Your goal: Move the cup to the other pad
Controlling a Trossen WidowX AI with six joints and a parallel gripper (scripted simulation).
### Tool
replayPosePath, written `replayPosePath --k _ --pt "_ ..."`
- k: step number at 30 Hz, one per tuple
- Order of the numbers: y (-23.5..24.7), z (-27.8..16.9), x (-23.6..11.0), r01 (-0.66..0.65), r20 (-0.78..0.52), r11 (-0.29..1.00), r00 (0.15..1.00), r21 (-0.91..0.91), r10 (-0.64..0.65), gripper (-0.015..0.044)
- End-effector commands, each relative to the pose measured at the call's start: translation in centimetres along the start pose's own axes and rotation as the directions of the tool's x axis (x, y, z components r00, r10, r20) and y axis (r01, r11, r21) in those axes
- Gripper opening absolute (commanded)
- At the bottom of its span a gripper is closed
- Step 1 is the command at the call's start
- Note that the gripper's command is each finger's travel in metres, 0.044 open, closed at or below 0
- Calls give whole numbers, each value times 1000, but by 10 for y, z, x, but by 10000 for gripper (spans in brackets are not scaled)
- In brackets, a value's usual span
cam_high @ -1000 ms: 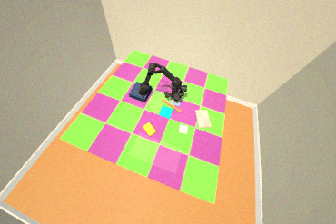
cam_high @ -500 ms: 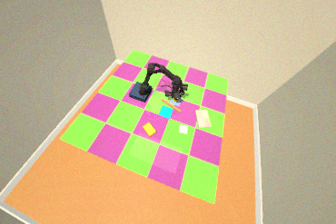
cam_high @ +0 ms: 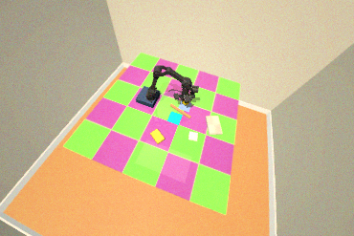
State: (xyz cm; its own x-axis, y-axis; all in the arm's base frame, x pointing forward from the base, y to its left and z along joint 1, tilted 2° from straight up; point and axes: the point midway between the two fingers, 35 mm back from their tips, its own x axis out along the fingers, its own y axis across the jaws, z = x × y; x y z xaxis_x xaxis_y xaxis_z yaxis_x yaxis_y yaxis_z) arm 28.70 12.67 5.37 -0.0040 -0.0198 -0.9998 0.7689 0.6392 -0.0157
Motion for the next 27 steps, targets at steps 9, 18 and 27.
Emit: replayPosePath --k 9,18,27 --pt "0 0 1 -1 0 1000 1000 0 1 0" --pt "-11 11 0 0 2 1000 1000 3 0 0" --pt "-26 26 0 2 3 1000 1000 5 -2 0"
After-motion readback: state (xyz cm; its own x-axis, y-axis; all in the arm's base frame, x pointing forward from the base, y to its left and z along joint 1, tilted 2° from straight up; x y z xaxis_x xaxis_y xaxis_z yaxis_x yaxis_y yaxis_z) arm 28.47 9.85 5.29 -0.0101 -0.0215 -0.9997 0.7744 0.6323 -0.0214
